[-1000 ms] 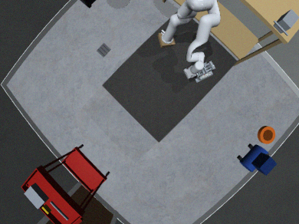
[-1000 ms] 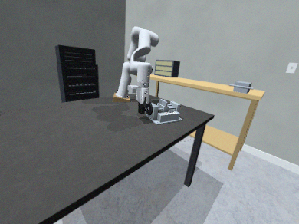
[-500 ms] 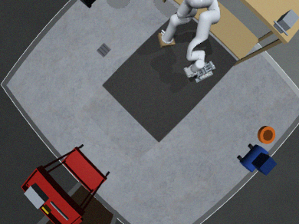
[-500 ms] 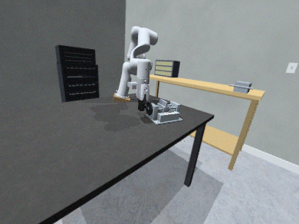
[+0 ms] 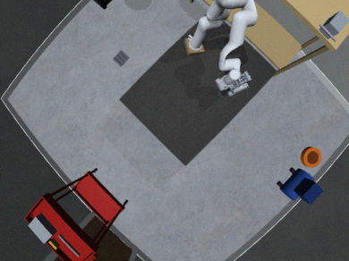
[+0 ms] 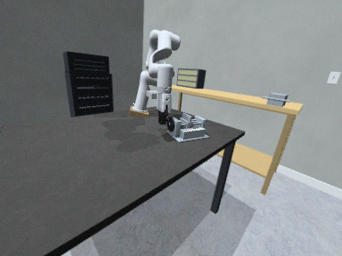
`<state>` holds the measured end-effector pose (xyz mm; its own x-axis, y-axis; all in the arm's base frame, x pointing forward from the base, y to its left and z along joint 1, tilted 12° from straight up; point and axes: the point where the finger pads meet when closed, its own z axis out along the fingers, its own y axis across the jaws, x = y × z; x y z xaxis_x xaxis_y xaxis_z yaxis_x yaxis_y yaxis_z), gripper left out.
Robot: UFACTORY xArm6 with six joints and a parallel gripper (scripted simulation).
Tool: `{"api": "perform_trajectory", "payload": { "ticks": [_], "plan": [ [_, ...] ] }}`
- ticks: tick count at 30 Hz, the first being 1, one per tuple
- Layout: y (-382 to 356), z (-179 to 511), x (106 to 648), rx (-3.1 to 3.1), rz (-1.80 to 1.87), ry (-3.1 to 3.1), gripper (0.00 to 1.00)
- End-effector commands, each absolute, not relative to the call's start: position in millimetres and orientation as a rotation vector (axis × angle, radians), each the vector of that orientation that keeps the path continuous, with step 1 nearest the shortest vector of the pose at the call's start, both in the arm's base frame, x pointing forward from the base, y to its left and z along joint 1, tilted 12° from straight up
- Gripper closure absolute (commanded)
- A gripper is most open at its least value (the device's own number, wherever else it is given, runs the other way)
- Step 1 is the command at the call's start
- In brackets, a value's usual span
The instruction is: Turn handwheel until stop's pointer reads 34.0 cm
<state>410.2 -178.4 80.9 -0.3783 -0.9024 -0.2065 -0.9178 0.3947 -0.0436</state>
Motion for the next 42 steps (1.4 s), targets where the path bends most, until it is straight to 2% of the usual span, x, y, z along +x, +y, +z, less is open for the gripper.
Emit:
{"api": "perform_trajectory", "payload": {
  "ticks": [1,42],
  "plan": [
    [-181.7,87.2,414.5,-1.622,0.108,2.451,0.94],
    [-190.4,94.0,431.6,-1.622,0.108,2.451,0.94]
  ]
}}
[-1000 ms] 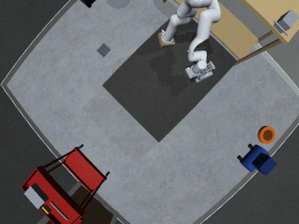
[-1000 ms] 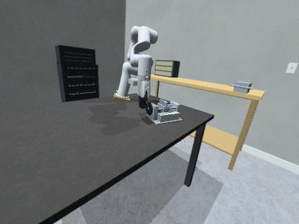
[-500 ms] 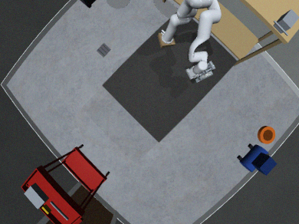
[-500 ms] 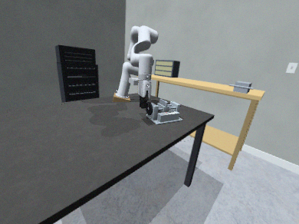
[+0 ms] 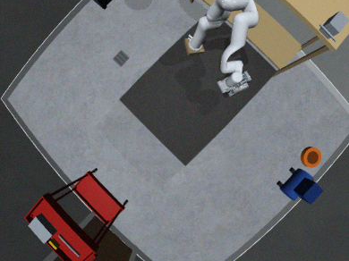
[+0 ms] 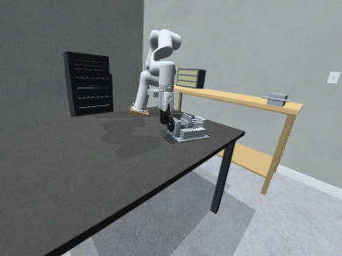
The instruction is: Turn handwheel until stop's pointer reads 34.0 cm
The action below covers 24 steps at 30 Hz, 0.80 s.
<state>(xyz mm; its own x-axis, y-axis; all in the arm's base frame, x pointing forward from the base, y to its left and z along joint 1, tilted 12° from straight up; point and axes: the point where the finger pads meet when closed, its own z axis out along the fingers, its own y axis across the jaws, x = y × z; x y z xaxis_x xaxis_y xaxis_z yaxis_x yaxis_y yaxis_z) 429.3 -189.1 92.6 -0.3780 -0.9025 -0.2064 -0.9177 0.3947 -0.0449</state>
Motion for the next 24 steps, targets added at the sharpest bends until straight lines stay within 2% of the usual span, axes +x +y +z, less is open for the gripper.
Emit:
{"api": "perform_trajectory", "payload": {
  "ticks": [1,24],
  "plan": [
    [-190.5,94.0,431.8,-1.622,0.108,2.451,0.94],
    [-191.4,93.9,434.1,-1.622,0.108,2.451,0.94]
  ]
}}
